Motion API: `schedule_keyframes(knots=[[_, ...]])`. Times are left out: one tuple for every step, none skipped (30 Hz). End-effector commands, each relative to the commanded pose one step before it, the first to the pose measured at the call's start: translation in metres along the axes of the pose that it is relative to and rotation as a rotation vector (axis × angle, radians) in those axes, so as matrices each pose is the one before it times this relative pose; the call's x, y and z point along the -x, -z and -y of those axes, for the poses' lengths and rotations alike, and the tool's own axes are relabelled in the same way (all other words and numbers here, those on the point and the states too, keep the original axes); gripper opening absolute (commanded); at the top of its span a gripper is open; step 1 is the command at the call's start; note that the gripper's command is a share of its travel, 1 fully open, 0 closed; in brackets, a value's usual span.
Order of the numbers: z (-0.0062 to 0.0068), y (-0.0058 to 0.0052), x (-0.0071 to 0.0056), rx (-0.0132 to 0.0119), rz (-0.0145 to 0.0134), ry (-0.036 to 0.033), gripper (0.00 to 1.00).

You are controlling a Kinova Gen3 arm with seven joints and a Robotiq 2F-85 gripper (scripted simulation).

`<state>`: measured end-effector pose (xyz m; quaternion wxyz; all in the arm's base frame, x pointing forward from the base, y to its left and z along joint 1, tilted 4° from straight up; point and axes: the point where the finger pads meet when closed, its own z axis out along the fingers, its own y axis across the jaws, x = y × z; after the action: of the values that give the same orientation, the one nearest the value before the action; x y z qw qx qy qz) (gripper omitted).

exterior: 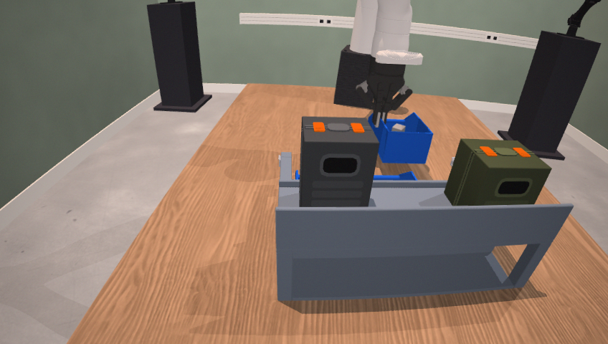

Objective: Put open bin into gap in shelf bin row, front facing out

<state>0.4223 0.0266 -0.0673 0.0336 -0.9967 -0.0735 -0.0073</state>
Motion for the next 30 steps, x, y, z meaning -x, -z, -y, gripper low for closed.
schedule_keyframes(knots=[[0.00031,0.00130,-0.00126,0.00033,-0.00321,0.00072,0.10],[0.00864,-0.00036,0.00126,0.00009,0.00118,-0.00039,0.10],[0.00897,0.00023,0.00066,-0.00005,-0.00030,0.00010,0.10],[0.00897,0.00023,0.00066,-0.00005,-0.00030,0.00010,0.10],[0.00897,0.00023,0.00066,-0.00005,-0.00030,0.00010,0.10],[0.00897,0.00023,0.00066,-0.00005,-0.00030,0.00010,0.10],[0.00000,0.00000,0.00000,0.00000,0.00000,0.00000,0.10],[0.00000,0.00000,0.00000,0.00000,0.00000,0.00000,0.10],[0.00000,0.00000,0.00000,0.00000,0.00000,0.00000,0.10],[0.00000,0.00000,0.00000,0.00000,0.00000,0.00000,0.10],[0.00000,0.00000,0.00000,0.00000,0.00000,0.00000,0.10],[0.00000,0.00000,0.00000,0.00000,0.00000,0.00000,0.10],[0.00000,0.00000,0.00000,0.00000,0.00000,0.00000,0.10],[0.00000,0.00000,0.00000,0.00000,0.00000,0.00000,0.10],[0.00000,0.00000,0.00000,0.00000,0.00000,0.00000,0.10],[0.00000,0.00000,0.00000,0.00000,0.00000,0.00000,0.10],[0.00000,0.00000,0.00000,0.00000,0.00000,0.00000,0.10],[0.00000,0.00000,0.00000,0.00000,0.00000,0.00000,0.10],[-0.00079,-0.00042,0.00039,0.00022,0.00121,-0.00071,0.10],[-0.00023,0.00017,-0.00020,-0.00010,-0.00031,0.00018,0.10],[-0.00023,0.00017,-0.00020,-0.00010,-0.00031,0.00018,0.10],[-0.00023,0.00017,-0.00020,-0.00010,-0.00031,0.00018,0.10],[-0.00023,0.00017,-0.00020,-0.00010,-0.00031,0.00018,0.10],[0.00000,0.00000,0.00000,0.00000,0.00000,0.00000,0.10],[0.00000,0.00000,0.00000,0.00000,0.00000,0.00000,0.10],[0.00000,0.00000,0.00000,0.00000,0.00000,0.00000,0.10],[0.00000,0.00000,0.00000,0.00000,0.00000,0.00000,0.10],[0.00000,0.00000,0.00000,0.00000,0.00000,0.00000,0.10],[0.00000,0.00000,0.00000,0.00000,0.00000,0.00000,0.10],[0.00000,0.00000,0.00000,0.00000,0.00000,0.00000,0.10]])
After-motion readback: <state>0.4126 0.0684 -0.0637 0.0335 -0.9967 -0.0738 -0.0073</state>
